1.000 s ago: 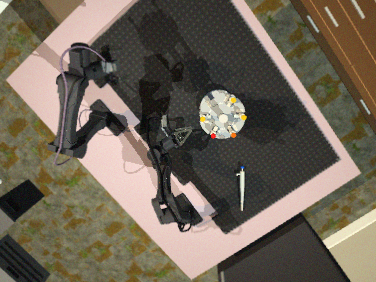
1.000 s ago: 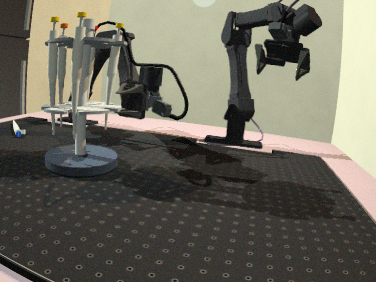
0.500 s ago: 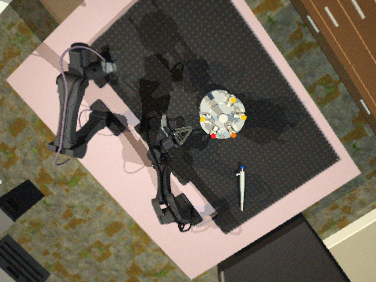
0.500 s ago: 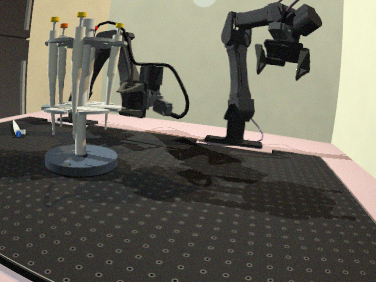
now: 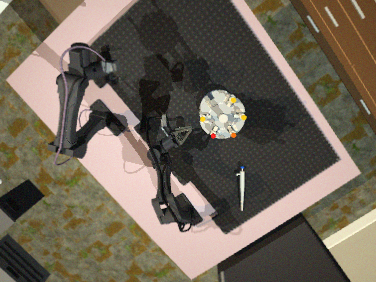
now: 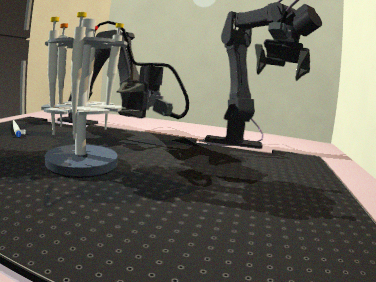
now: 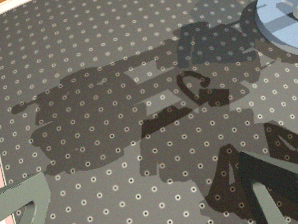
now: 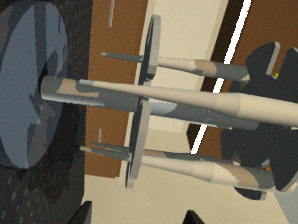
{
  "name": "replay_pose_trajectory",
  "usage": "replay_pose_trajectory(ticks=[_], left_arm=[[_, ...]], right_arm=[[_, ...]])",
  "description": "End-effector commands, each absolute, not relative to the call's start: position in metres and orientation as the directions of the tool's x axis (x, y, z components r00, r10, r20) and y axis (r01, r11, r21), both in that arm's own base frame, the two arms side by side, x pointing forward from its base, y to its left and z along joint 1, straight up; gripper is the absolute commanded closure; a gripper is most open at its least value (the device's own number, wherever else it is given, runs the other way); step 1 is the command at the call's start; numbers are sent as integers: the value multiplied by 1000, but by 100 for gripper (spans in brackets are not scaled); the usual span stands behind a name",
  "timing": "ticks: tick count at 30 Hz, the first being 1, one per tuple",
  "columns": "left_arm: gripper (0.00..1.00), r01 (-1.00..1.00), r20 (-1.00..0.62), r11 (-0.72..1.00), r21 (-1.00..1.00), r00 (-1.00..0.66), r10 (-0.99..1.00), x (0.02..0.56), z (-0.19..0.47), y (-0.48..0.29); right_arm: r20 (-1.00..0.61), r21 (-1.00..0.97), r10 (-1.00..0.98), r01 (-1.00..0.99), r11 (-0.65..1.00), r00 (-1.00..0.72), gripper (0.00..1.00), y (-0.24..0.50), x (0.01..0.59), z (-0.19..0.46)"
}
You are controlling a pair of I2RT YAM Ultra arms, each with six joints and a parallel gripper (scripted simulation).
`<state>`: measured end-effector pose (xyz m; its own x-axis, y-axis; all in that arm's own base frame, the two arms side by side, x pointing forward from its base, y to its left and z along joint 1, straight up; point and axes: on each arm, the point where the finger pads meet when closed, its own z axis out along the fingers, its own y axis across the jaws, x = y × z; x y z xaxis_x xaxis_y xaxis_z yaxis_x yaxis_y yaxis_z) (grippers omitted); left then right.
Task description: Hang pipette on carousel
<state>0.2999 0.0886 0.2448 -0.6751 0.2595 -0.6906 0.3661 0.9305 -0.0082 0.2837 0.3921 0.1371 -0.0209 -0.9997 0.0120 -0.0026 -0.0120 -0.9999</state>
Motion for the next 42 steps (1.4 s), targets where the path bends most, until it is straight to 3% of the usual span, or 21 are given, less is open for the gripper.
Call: replay_pose_trajectory(ticks=[1, 42], left_arm=[[0, 371, -712, 929, 8, -650, 266, 304, 253, 91], [0, 371, -712, 929, 8, -650, 266, 304, 253, 91]], right_arm=[[-15, -1000, -1000, 2, 15, -26, 51, 396, 296, 141], [-17, -1000, -1000, 4, 17, -26, 51, 393, 358, 143]])
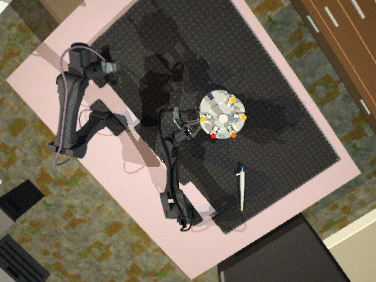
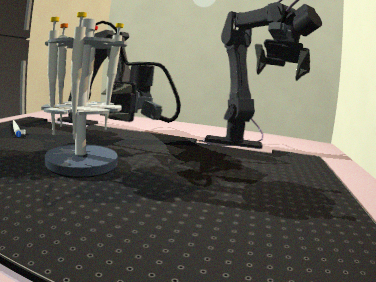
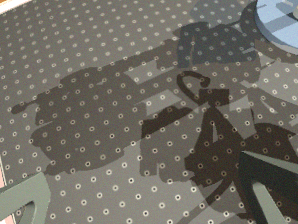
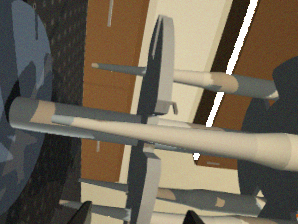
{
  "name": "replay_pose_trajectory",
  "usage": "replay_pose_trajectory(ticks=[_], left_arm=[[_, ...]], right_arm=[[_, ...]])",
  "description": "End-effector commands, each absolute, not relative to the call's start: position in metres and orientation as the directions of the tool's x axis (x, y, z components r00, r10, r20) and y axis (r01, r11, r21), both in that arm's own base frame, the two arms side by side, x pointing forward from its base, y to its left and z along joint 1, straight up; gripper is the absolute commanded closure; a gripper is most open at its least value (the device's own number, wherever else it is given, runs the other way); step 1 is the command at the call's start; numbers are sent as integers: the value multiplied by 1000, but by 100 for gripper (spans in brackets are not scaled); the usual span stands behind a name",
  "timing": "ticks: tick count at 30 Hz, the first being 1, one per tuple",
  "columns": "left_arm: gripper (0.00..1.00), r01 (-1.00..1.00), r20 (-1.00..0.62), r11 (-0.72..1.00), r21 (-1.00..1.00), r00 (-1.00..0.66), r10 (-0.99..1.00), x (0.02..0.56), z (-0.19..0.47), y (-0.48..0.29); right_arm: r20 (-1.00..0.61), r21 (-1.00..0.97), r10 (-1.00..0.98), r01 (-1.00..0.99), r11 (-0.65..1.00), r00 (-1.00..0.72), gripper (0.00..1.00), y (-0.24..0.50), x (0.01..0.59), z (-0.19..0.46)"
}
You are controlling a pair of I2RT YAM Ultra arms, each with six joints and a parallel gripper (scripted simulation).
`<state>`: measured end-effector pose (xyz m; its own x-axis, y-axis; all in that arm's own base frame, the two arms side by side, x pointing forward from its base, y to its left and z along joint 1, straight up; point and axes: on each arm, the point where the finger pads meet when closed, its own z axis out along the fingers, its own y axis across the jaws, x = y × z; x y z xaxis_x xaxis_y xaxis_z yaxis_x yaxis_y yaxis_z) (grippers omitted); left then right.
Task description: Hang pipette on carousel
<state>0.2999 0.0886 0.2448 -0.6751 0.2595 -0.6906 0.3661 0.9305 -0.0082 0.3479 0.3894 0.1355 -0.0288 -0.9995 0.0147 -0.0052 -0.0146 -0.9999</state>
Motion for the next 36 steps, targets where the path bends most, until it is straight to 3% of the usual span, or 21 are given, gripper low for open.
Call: replay_pose_trajectory(ticks=[1, 10, 11, 36], left_arm=[[0, 371, -712, 929, 8, -650, 266, 304, 253, 91], [0, 371, -712, 929, 8, -650, 266, 304, 253, 91], [0, 371, -712, 929, 8, -650, 266, 304, 253, 91], [0, 371, -712, 929, 8, -650, 266, 304, 253, 91]], right_arm=[[-33, -999, -999, 12, 32, -26, 51, 393, 358, 149], [-15, -1000, -1000, 7, 15, -24, 51, 392, 353, 145], [-43, -999, -999, 16, 43, -12, 100, 398, 353, 152], [-38, -999, -999, 15, 38, -18, 100, 397, 353, 152]])
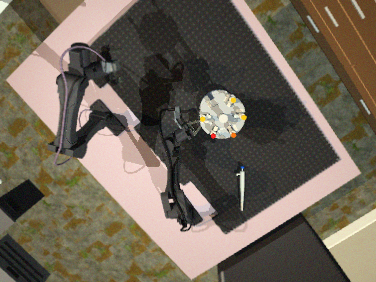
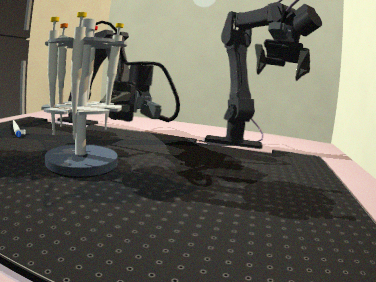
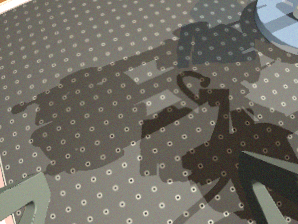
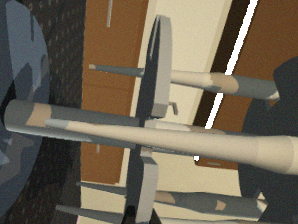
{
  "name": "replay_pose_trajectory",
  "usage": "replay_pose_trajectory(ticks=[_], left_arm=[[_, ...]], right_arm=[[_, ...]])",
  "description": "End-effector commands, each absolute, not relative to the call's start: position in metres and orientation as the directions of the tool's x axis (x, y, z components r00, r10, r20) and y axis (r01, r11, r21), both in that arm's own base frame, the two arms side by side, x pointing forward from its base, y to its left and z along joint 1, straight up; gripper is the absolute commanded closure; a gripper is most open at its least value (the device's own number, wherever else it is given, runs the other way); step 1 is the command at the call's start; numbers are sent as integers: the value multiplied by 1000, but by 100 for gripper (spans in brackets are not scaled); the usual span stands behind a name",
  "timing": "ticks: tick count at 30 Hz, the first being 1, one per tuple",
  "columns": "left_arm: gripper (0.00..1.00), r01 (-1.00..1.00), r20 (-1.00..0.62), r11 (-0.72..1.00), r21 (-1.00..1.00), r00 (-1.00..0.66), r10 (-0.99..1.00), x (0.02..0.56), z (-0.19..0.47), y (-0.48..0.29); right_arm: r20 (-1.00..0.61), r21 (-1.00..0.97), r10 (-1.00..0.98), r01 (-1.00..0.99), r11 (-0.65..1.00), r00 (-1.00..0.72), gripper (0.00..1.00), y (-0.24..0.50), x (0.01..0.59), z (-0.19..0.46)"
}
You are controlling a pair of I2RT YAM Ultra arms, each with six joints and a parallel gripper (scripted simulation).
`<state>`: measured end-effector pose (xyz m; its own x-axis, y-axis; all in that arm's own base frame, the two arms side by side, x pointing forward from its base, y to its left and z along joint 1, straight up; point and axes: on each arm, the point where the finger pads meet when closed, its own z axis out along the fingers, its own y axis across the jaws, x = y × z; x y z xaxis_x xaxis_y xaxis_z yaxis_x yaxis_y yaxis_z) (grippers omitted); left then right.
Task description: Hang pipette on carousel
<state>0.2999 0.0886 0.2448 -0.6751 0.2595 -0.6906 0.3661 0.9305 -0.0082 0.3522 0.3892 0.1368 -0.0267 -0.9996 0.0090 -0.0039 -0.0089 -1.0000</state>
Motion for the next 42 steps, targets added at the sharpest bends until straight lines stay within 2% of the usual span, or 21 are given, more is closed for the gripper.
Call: replay_pose_trajectory(ticks=[1, 33, 36, 39, 42], left_arm=[[0, 371, -712, 929, 8, -650, 266, 304, 253, 91], [0, 371, -712, 929, 8, -650, 266, 304, 253, 91], [0, 371, -712, 929, 8, -650, 266, 304, 253, 91], [0, 371, -712, 929, 8, -650, 266, 304, 253, 91], [0, 371, -712, 929, 8, -650, 266, 304, 253, 91]], right_arm=[[-38, -999, -999, 15, 38, -18, 100, 397, 353, 152], [-38, -999, -999, 15, 38, -18, 100, 397, 353, 152], [-26, -1000, -1000, 11, 27, 11, 100, 384, 355, 149], [-25, -1000, -993, 11, 26, 114, 100, 380, 354, 149], [-22, -1000, -993, 11, 23, 114, 100, 376, 354, 149]])
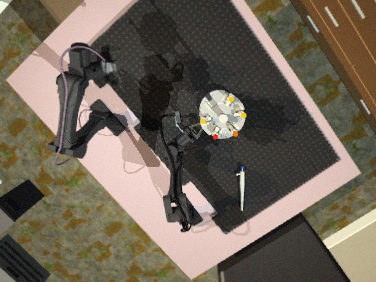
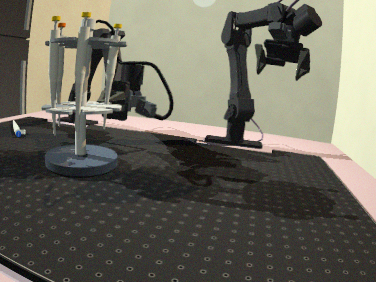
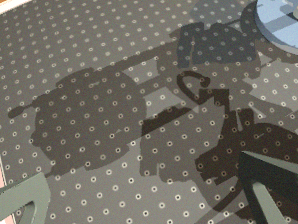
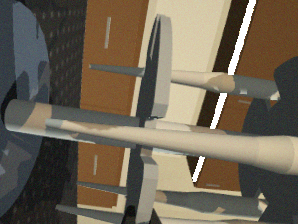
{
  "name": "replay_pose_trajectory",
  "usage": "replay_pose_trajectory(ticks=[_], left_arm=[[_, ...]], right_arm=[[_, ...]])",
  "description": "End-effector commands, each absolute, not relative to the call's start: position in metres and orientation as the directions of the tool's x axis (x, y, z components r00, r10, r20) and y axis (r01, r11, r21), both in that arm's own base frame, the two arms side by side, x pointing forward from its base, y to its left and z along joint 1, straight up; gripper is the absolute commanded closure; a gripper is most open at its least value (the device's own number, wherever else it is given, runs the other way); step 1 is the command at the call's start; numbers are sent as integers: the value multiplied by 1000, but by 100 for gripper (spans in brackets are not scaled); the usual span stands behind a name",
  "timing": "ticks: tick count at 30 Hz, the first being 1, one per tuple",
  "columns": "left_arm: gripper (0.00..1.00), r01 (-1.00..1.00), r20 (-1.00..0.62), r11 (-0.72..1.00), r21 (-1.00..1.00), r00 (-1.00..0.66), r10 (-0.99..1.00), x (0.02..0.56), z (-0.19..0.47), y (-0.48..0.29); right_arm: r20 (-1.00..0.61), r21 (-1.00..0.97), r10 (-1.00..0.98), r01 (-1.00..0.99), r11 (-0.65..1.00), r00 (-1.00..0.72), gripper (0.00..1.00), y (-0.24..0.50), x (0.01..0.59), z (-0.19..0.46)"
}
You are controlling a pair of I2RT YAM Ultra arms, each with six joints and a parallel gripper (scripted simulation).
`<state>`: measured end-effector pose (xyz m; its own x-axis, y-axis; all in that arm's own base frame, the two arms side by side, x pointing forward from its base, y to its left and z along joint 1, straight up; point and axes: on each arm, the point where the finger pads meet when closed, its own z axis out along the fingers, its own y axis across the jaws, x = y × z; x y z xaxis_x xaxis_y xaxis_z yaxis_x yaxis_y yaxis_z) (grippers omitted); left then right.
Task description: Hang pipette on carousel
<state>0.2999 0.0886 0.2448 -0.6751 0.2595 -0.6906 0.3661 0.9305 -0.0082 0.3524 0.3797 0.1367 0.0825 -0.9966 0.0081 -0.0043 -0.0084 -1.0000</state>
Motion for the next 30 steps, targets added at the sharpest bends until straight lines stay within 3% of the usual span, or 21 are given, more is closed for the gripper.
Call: replay_pose_trajectory(ticks=[1, 4, 30], left_arm=[[0, 371, -712, 929, 8, -650, 266, 304, 253, 91], [0, 371, -712, 929, 8, -650, 266, 304, 253, 91], [0, 371, -712, 929, 8, -650, 266, 304, 253, 91]], right_arm=[[-22, -1000, -993, 11, 23, 114, 100, 375, 354, 149], [-20, -1000, -975, 12, 23, 222, 100, 371, 354, 149], [-10, -1000, -844, 15, 21, 536, 100, 343, 360, 149]])
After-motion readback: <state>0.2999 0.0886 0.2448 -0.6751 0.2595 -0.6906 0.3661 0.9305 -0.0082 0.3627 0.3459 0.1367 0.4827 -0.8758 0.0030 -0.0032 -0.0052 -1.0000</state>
